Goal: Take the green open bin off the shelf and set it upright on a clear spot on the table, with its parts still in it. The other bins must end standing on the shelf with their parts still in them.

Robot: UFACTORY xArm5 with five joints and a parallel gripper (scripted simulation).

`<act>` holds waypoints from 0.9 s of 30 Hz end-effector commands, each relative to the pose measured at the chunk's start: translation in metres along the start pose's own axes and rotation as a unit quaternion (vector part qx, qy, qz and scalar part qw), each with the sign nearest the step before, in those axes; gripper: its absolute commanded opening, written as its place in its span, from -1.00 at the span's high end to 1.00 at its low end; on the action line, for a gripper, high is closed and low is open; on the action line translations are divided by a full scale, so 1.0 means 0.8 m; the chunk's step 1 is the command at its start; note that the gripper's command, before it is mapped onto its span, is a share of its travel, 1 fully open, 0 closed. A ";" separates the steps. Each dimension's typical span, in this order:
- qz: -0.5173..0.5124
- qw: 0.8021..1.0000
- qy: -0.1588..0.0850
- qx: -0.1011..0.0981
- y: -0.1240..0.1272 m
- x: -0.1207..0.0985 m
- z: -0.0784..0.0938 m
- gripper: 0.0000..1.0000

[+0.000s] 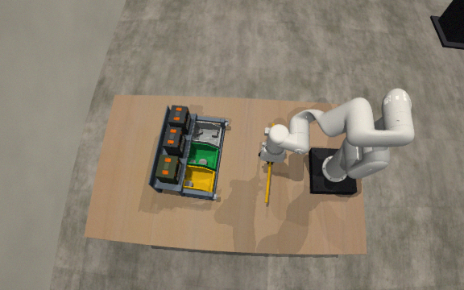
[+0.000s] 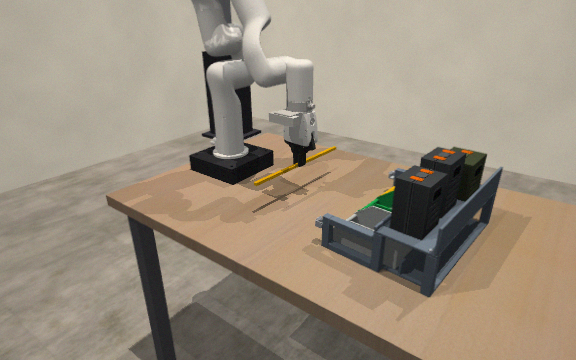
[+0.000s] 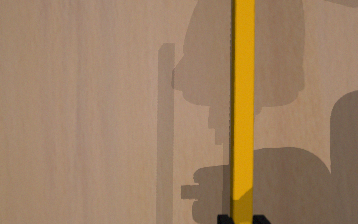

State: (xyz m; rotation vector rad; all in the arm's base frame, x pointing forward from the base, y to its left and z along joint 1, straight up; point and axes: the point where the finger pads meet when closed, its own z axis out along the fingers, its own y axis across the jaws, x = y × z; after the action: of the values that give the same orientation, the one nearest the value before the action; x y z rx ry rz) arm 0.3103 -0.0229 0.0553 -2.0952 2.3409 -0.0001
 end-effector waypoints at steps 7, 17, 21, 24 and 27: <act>0.000 1.000 0.003 0.002 0.010 0.000 -0.002 1.00; 0.000 1.000 0.003 0.002 0.010 0.000 -0.002 1.00; 0.000 1.000 0.003 0.002 0.010 0.000 0.000 1.00; 0.000 1.000 0.003 0.002 0.010 0.000 0.004 1.00; 0.000 1.000 0.003 0.002 0.009 0.000 0.009 1.00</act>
State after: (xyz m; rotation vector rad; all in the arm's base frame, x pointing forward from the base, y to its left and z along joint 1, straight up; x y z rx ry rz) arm 0.3011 -0.0219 0.0519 -2.0950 2.3407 -0.0005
